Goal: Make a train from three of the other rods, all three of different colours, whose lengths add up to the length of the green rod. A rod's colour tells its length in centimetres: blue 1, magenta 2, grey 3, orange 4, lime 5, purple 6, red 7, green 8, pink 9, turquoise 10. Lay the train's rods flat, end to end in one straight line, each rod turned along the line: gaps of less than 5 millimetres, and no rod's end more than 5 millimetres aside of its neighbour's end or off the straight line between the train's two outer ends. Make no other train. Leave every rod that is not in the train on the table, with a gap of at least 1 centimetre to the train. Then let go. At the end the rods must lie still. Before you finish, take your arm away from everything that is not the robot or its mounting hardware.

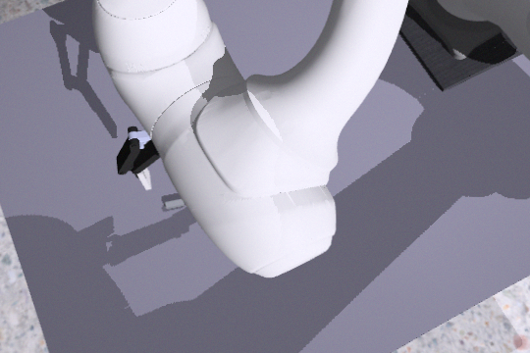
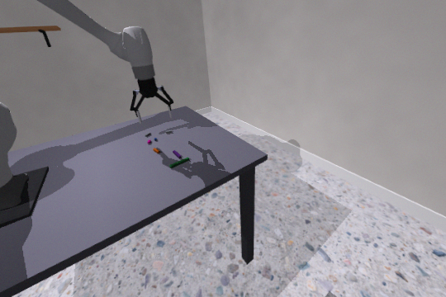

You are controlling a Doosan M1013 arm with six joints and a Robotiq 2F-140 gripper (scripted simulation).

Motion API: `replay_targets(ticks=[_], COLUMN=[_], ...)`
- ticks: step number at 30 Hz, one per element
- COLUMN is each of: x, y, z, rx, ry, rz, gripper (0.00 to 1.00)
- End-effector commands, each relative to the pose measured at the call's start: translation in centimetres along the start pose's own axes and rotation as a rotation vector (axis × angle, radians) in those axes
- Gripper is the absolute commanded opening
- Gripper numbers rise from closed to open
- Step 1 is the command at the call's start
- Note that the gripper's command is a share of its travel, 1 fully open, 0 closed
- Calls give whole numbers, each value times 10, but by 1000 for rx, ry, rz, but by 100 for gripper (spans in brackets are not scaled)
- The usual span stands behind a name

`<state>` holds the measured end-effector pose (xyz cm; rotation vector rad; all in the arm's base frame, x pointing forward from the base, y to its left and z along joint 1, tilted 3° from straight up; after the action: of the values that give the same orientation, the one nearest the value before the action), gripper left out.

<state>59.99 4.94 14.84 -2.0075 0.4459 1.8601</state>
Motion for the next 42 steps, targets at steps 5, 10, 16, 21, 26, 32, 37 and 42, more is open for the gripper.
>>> replay_targets(ticks=[5,10,16,21,26,32,37,42], x=[23,24,24,24,24,24,24,24], y=[-30,-30,-30,-30,-30,-30,-30,-30], z=[26,27,27,27,27,27,27,27], rx=[-275,-278,-278,-278,-278,-278,-278,-278], ry=[-19,-19,-19,-19,-19,-19,-19,-19], rz=[29,30,30,30,30,30,30,30], gripper=[100,100,100,100,100,100,100,100])
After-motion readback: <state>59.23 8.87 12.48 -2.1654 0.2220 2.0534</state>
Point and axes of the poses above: the point where the finger pads meet when closed, its own x axis out along the fingers, its own z axis across the jaws, y = z × x, the point moved 3 cm from there along -x, back along the fingers, and after that the axes turned 7 degrees about x, right-handed, at the moved point
